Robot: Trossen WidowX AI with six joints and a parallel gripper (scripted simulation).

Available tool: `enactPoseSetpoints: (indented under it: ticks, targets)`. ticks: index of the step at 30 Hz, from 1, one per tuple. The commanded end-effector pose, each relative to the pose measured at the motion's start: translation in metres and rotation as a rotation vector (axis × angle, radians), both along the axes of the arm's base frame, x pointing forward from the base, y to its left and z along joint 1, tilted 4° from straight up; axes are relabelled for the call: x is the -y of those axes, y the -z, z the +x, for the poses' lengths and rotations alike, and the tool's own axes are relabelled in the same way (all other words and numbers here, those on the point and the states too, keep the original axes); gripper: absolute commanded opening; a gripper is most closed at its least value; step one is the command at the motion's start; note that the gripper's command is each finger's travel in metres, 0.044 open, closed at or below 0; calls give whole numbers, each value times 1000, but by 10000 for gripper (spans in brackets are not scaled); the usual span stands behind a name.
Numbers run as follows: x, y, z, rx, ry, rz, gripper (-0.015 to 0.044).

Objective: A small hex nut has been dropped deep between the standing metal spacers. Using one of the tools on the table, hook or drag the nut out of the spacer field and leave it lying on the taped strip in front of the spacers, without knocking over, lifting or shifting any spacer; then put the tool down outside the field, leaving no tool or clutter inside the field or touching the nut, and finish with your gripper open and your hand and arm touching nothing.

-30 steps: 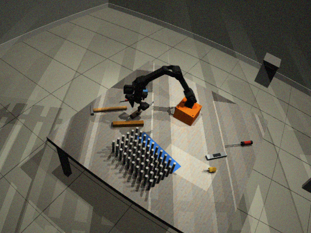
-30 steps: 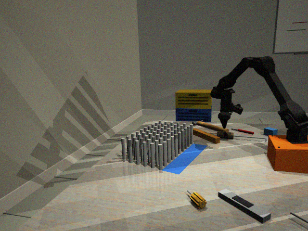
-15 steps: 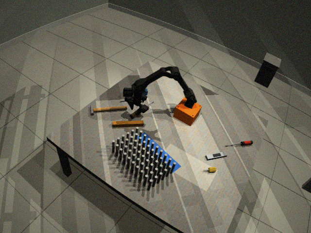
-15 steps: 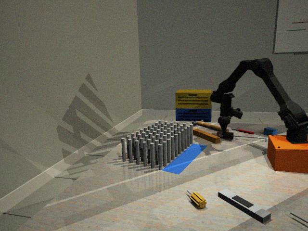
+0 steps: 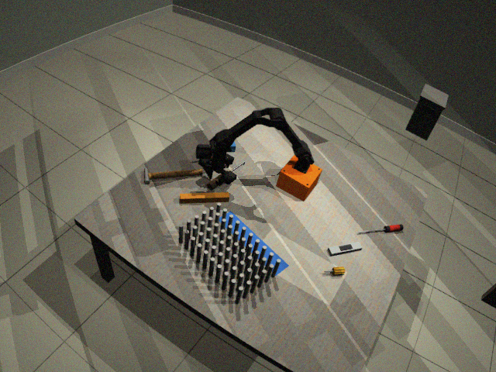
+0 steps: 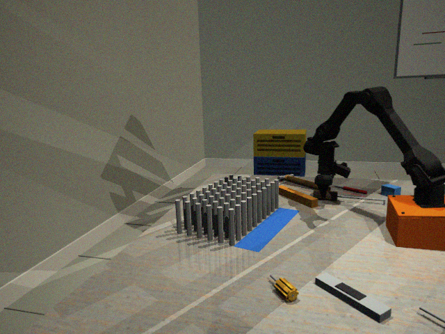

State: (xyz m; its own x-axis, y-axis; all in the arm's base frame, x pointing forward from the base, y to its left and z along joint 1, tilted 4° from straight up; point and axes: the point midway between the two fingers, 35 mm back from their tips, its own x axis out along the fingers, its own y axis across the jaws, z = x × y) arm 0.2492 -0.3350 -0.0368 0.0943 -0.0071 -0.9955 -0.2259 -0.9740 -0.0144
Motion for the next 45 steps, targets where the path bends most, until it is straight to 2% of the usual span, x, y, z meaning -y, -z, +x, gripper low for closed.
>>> enactPoseSetpoints:
  ticks: [1,4,7,16,21,22,26,31,40,45]
  targets:
    - [-4,11,-1,-6,5,18,280]
    - [-4,12,-1,-6,5,18,280]
    - [-4,12,-1,-6,5,18,201]
    - [-4,12,-1,-6,5,18,141]
    - [-2,-20,-3,-6,3,13,10]
    - [-1,-29,-4,-6,2,12,0]
    - [-2,-51,-6,-6,1,9,0]
    - [-2,-51,-9,-6,1,9,0]
    - [-6,-43,-44,-6,6,5,0]
    - [-6,-41,-44,-6,6,6,0]
